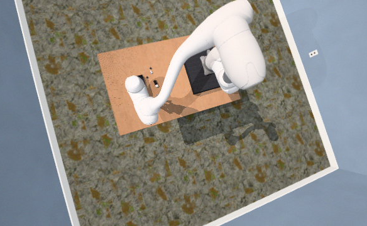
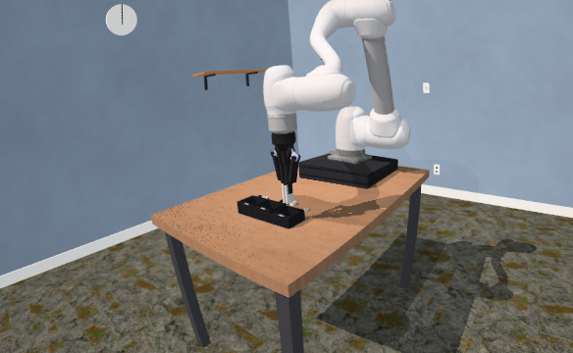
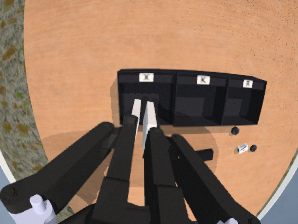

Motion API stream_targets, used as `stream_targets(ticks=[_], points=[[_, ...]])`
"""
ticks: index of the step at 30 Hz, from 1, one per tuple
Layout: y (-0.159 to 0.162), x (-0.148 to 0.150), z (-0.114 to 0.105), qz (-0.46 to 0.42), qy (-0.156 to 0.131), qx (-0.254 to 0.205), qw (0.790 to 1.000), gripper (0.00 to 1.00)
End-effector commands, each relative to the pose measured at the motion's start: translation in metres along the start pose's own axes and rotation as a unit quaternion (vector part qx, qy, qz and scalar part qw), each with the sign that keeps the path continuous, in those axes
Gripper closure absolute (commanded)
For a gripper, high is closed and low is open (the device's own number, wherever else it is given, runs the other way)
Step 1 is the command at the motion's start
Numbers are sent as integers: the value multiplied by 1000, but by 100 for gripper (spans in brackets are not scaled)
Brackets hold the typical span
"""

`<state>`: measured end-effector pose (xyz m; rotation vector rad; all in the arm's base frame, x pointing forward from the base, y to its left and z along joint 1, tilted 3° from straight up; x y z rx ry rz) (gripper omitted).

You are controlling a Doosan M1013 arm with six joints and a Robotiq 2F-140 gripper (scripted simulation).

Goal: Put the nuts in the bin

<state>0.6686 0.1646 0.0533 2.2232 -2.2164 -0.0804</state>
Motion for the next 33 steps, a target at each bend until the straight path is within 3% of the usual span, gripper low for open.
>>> stream_targets(ticks=[1, 32, 33], points=[[-4, 0, -5, 2, -1, 3, 1000, 95], [-4, 0, -5, 2, -1, 3, 1000, 95], [-4, 0, -13, 2, -1, 3, 1000, 95]])
Point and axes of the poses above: the point where the finger pads meet when closed, its own z axis out along the fingers, its own x axis across the jaws, y = z × x, the point moved 3 cm from there along -z, back along the fingers, and after that the axes turned 10 degrees about -z, right-handed, at the moved point
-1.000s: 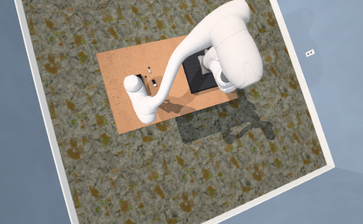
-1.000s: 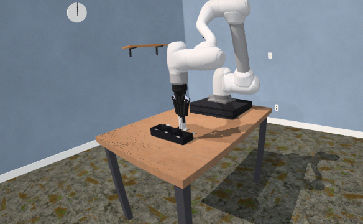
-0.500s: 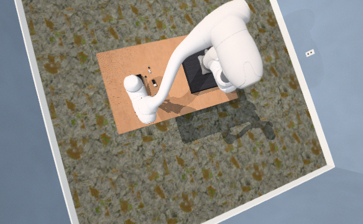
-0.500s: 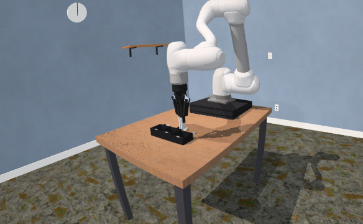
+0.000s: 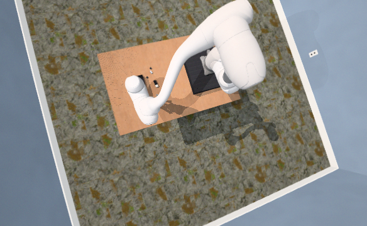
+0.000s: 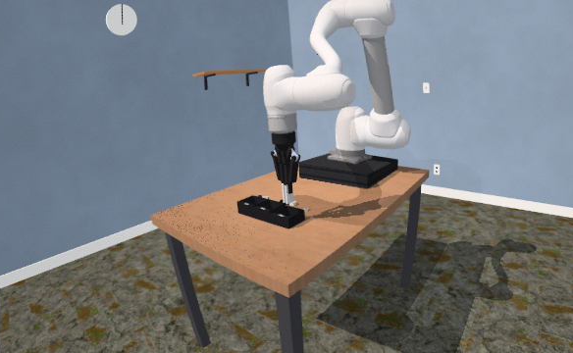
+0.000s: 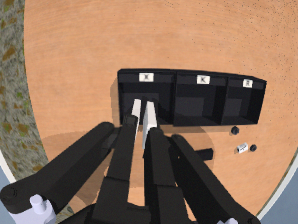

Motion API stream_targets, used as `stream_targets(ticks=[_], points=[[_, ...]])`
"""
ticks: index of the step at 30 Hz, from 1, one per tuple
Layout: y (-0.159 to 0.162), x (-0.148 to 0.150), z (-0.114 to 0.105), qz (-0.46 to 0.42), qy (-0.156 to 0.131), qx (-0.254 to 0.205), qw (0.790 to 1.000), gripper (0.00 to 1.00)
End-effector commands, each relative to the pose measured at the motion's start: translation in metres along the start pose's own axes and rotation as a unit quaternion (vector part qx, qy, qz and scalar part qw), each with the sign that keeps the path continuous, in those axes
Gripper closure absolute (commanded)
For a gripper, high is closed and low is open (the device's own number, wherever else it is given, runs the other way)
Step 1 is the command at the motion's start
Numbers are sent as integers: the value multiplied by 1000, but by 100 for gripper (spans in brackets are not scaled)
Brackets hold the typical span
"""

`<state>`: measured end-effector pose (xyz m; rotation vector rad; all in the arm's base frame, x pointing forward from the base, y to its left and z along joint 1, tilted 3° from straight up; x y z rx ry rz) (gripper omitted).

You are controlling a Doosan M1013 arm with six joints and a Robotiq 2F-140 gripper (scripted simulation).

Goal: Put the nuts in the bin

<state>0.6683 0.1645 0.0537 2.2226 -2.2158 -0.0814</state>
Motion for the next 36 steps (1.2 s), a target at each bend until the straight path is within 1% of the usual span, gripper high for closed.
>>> stream_targets(ticks=[1, 12, 13, 36], points=[[-4, 0, -21, 2, -1, 4, 1000, 95], [-4, 0, -113, 2, -1, 4, 1000, 95], [-4, 0, -115, 2, -1, 4, 1000, 95], [-4, 0, -115, 2, -1, 4, 1000, 95]])
Point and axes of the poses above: the point where the finger pads meet when closed, its own z axis out along the fingers, its own x axis across the jaws, y = z × x, the point moved 3 cm from there along -z, back along the fingers, and after that the axes turned 10 degrees about -z, right-handed, at the moved point
